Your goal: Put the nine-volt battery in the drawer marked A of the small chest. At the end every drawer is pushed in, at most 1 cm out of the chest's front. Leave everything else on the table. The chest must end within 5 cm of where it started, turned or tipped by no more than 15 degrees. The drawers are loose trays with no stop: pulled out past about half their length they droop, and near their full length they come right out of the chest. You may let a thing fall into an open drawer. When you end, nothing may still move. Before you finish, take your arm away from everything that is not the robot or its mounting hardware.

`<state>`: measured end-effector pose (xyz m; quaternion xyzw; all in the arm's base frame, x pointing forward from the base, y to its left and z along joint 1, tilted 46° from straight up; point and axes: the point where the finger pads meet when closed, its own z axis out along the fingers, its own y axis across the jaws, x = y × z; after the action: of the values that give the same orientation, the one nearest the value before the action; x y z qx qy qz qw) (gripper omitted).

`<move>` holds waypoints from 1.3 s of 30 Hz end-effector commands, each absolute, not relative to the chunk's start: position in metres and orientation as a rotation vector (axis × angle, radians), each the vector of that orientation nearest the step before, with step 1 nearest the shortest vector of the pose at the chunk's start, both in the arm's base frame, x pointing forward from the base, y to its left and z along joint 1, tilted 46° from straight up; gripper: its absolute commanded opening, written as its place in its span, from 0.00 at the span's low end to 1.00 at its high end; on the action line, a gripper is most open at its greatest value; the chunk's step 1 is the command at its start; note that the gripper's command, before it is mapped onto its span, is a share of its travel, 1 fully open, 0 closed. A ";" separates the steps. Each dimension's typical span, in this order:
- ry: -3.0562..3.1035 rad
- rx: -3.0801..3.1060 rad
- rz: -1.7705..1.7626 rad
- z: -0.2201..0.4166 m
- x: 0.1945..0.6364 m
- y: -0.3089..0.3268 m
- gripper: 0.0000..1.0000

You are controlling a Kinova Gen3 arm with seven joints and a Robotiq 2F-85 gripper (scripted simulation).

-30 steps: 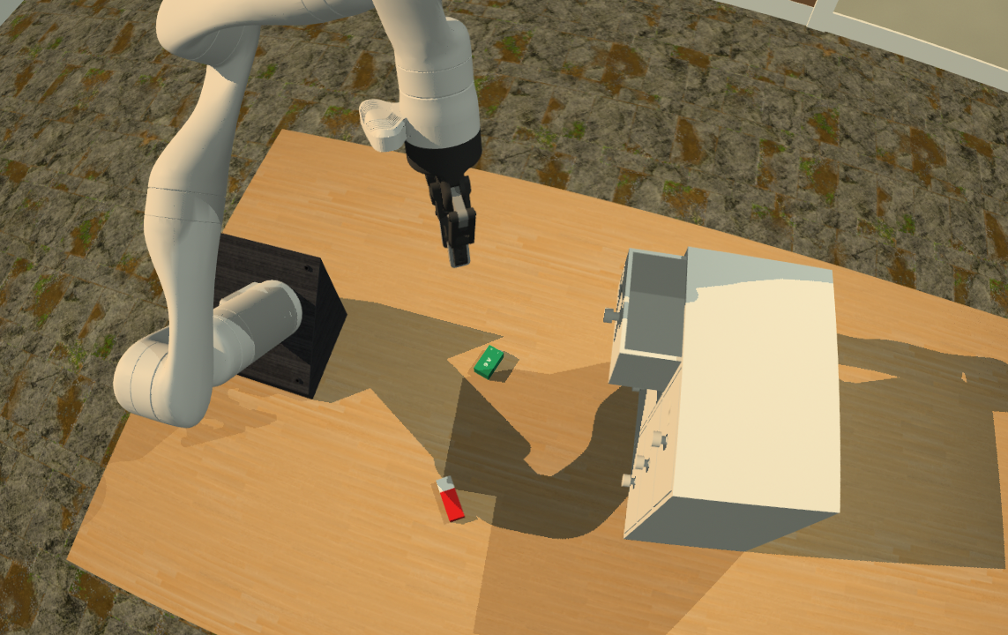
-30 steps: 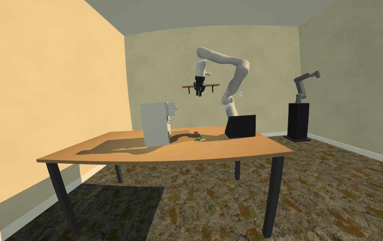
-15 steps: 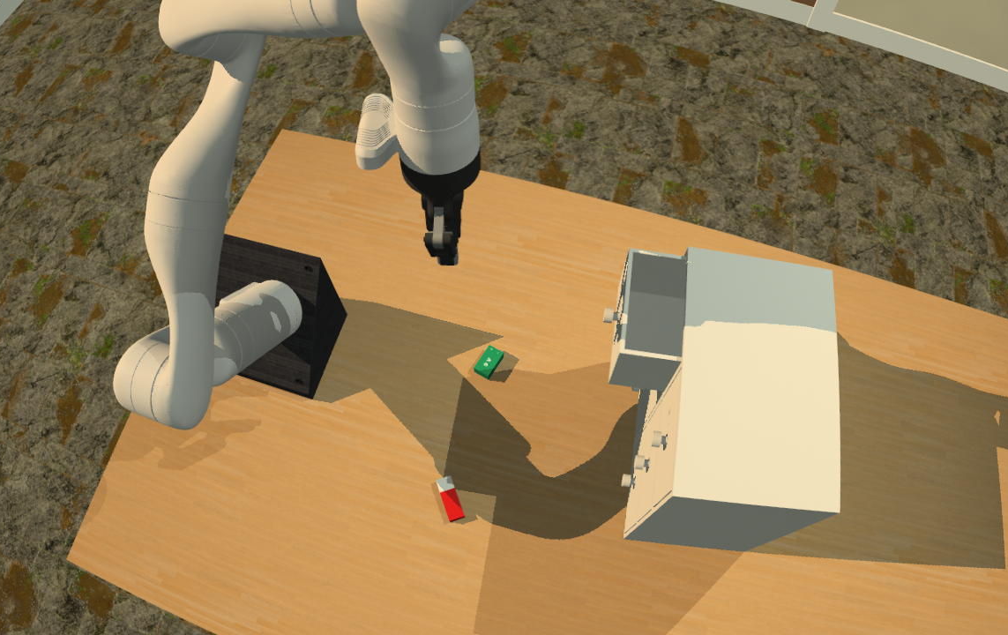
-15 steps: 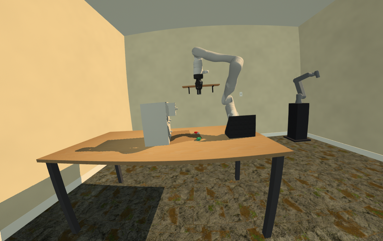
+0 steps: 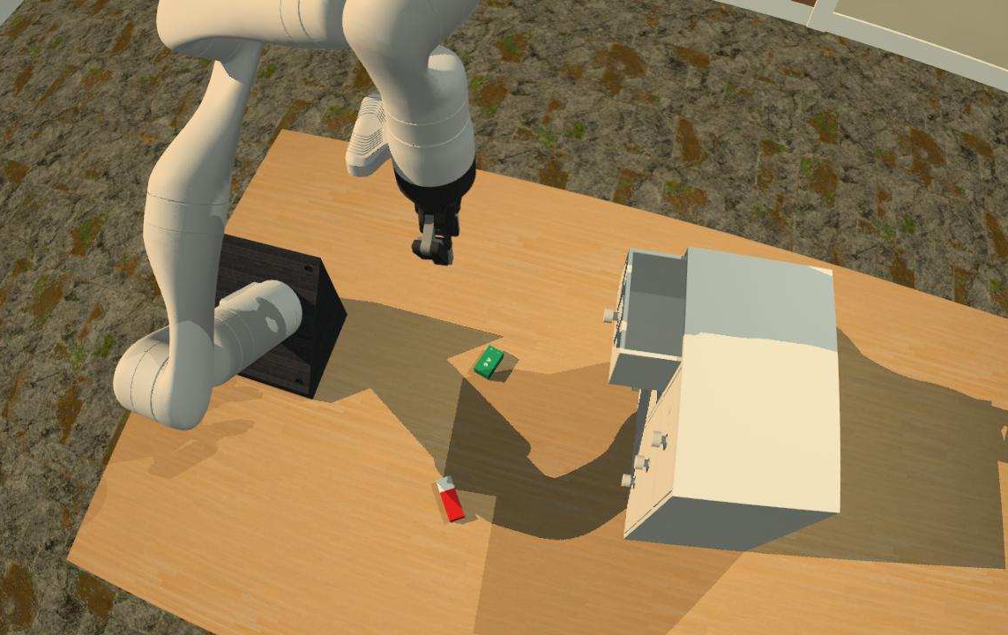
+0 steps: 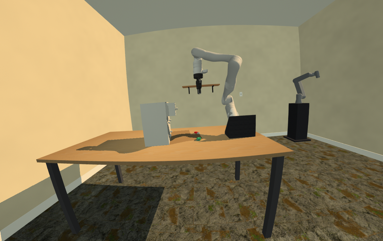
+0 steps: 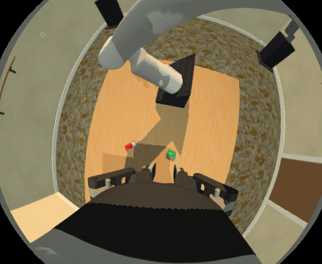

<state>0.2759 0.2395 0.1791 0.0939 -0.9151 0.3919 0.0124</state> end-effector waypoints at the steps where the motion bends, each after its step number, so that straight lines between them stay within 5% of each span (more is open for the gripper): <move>1: -2.859 0.285 1.213 0.180 0.276 0.240 0.33; 39: -2.845 0.326 1.206 0.174 0.277 0.234 0.33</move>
<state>0.2775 0.2362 0.1761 0.1022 -0.9158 0.3881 0.0158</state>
